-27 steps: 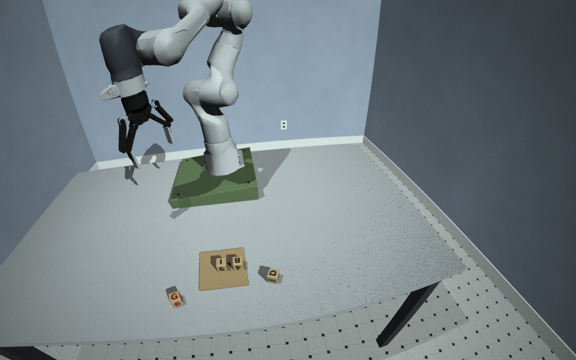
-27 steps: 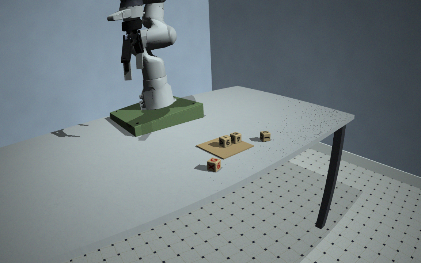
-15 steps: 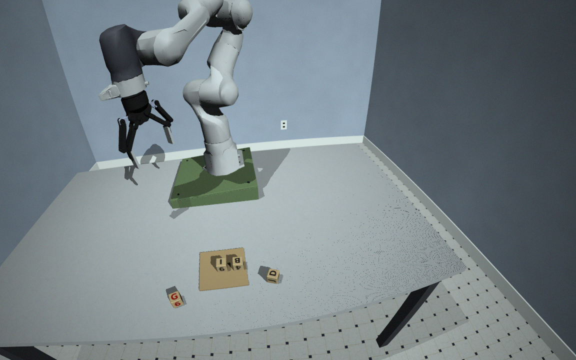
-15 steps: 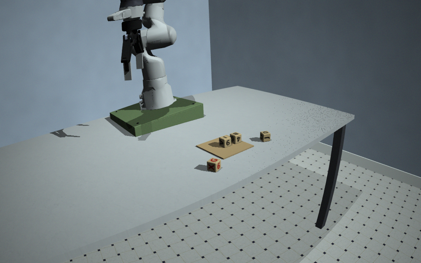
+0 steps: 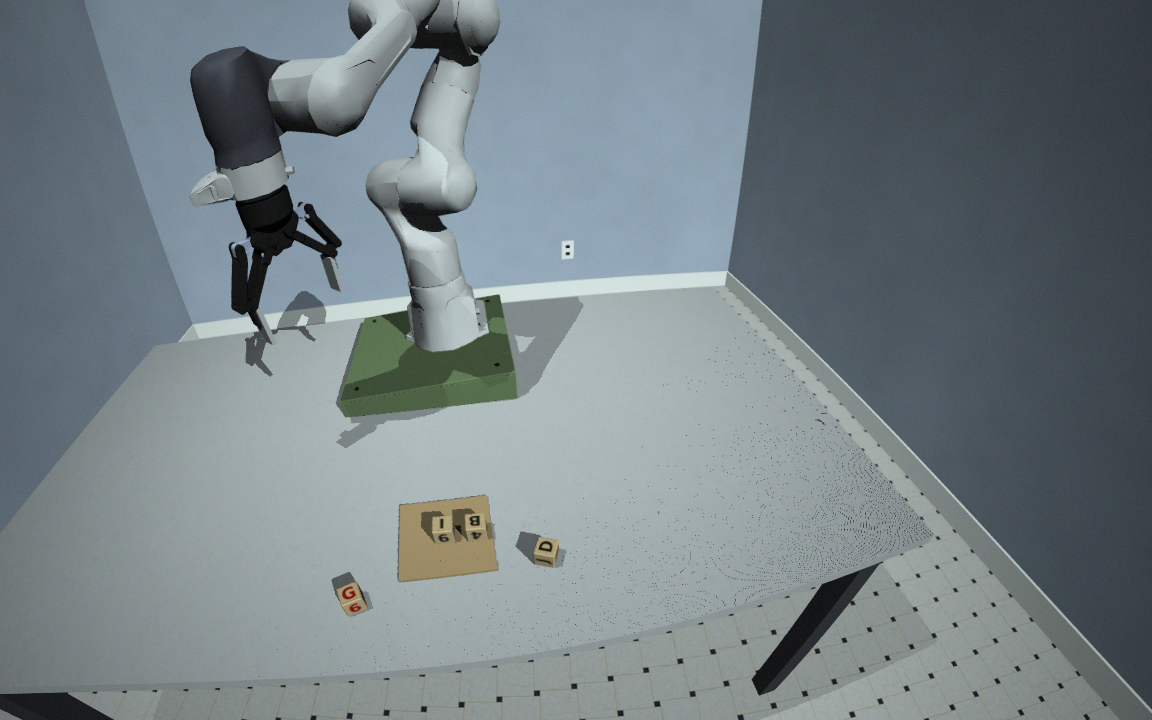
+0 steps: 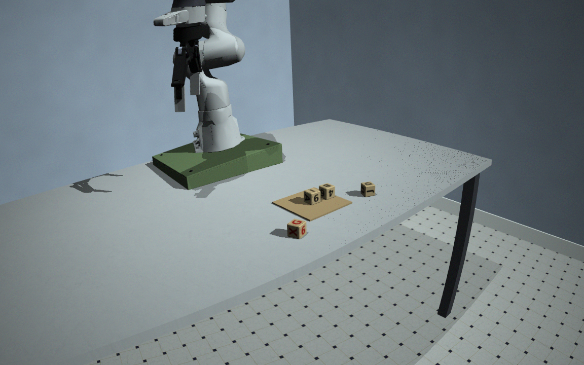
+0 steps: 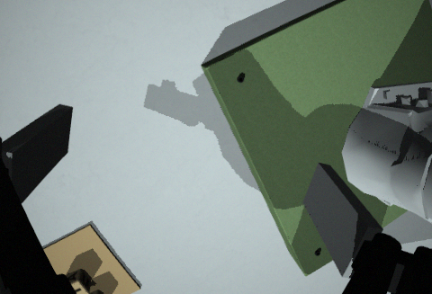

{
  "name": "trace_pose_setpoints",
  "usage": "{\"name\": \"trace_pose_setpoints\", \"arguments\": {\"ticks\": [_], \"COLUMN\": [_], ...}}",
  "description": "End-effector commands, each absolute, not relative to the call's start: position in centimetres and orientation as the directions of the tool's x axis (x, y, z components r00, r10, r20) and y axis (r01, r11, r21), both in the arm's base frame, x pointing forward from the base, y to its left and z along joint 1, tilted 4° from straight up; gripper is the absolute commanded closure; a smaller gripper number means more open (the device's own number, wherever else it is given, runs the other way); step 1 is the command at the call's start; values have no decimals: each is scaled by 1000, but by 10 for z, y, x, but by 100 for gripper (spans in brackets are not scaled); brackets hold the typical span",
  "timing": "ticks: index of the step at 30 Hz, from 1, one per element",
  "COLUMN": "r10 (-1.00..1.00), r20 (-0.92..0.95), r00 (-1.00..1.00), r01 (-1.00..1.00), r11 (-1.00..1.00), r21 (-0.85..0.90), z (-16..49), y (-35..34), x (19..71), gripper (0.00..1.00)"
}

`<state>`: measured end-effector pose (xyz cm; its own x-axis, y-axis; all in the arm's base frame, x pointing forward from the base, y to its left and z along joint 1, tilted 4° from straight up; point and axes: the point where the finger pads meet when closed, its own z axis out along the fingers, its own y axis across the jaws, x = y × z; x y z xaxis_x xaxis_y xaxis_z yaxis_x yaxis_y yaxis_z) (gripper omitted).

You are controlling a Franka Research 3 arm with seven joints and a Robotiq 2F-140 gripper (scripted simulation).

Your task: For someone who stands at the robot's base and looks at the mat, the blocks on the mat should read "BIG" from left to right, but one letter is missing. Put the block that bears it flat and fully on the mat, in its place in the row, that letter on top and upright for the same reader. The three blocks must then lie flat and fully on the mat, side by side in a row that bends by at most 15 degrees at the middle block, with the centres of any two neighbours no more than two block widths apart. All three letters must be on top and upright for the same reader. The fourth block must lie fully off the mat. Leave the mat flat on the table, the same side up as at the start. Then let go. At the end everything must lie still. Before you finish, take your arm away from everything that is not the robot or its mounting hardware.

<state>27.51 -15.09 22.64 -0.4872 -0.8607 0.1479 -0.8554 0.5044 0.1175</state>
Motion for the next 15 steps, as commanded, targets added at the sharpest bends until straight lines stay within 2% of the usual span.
{"name": "trace_pose_setpoints", "arguments": {"ticks": [1, 5, 9, 12, 15], "r10": [-832, -810, -810, -796, -803], "r20": [219, 328, 328, 382, 379], "r00": [-510, -486, -486, -470, -461], "r01": [-831, -828, -828, -833, -839], "r11": [543, 547, 547, 543, 533], "r21": [126, 121, 121, 105, 110], "z": [225, 215, 215, 201, 201], "y": [-147, -126, -126, -102, -102], "x": [298, 355, 355, 394, 393], "gripper": [0, 0, 0, 0, 0]}}
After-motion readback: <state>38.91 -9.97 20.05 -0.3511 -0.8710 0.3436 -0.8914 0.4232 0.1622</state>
